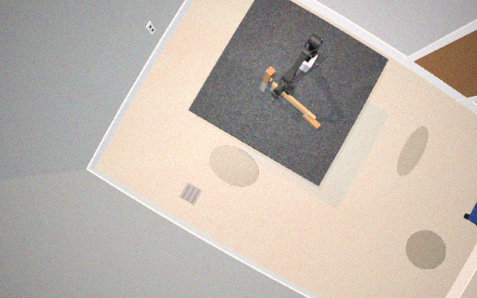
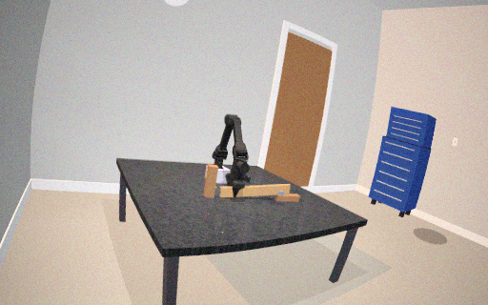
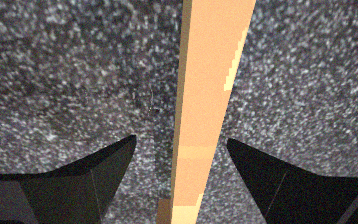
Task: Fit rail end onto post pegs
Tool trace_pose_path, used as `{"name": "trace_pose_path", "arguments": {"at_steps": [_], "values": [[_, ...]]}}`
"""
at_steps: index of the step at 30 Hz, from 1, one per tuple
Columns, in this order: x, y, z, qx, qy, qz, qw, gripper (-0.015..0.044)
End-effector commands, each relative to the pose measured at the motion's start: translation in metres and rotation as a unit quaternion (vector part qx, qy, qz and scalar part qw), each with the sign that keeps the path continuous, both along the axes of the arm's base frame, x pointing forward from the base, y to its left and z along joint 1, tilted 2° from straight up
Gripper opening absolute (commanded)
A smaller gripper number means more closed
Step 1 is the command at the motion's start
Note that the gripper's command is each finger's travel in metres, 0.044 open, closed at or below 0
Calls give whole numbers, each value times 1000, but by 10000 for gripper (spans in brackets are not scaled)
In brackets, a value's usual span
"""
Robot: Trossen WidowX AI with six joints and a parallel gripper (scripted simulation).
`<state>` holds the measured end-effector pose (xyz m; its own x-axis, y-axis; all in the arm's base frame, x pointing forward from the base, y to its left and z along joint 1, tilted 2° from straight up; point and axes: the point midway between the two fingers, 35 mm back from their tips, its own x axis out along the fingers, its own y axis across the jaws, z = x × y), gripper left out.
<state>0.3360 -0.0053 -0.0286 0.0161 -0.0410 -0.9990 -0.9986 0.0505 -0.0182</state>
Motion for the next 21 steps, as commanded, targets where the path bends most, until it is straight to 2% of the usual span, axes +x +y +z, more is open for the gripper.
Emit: {"name": "trace_pose_path", "arguments": {"at_steps": [1,16,21], "values": [[0,0,-4,2,-1,2,1000,440],[0,0,-4,2,-1,2,1000,46],[0,0,-4,2,-1,2,1000,13]]}}
